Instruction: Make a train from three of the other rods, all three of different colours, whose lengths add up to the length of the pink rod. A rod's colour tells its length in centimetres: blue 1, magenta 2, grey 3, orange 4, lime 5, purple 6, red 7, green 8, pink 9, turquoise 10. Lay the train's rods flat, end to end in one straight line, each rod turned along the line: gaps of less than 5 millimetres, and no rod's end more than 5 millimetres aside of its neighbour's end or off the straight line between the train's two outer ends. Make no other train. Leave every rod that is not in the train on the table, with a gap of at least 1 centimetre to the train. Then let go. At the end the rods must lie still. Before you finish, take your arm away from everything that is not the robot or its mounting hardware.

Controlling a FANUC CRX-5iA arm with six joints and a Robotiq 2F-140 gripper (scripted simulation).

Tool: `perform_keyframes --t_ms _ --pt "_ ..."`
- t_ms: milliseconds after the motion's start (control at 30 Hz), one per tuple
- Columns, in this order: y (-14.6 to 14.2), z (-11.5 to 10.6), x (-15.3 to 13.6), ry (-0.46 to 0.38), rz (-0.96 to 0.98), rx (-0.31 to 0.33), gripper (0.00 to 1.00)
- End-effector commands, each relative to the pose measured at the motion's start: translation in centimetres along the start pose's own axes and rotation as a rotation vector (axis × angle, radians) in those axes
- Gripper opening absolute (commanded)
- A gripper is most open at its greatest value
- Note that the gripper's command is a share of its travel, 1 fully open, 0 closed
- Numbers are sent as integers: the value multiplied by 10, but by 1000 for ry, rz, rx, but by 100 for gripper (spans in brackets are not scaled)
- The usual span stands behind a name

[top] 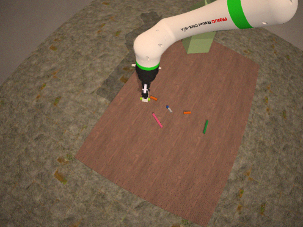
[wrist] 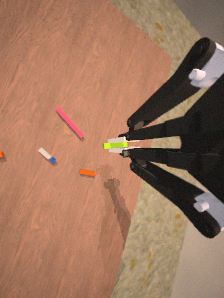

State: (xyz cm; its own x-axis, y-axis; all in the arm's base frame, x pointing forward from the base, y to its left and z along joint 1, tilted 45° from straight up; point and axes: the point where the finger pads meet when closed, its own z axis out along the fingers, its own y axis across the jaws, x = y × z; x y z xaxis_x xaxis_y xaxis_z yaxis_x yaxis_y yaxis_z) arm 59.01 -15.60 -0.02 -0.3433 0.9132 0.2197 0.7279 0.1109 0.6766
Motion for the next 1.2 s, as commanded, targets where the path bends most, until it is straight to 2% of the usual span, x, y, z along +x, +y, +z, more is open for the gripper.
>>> perform_keyframes --t_ms 0,133,367,433,467,933,1167 --pt "1 0 2 0 10 0 3" --pt "12 2 35 -2 187 1 3" --pt "20 3 69 -3 369 1 3" --pt "20 3 69 -3 369 1 3" --pt "22 3 85 -4 453 1 3" --pt "25 0 154 -1 836 0 3" --pt "24 0 164 0 897 0 3"
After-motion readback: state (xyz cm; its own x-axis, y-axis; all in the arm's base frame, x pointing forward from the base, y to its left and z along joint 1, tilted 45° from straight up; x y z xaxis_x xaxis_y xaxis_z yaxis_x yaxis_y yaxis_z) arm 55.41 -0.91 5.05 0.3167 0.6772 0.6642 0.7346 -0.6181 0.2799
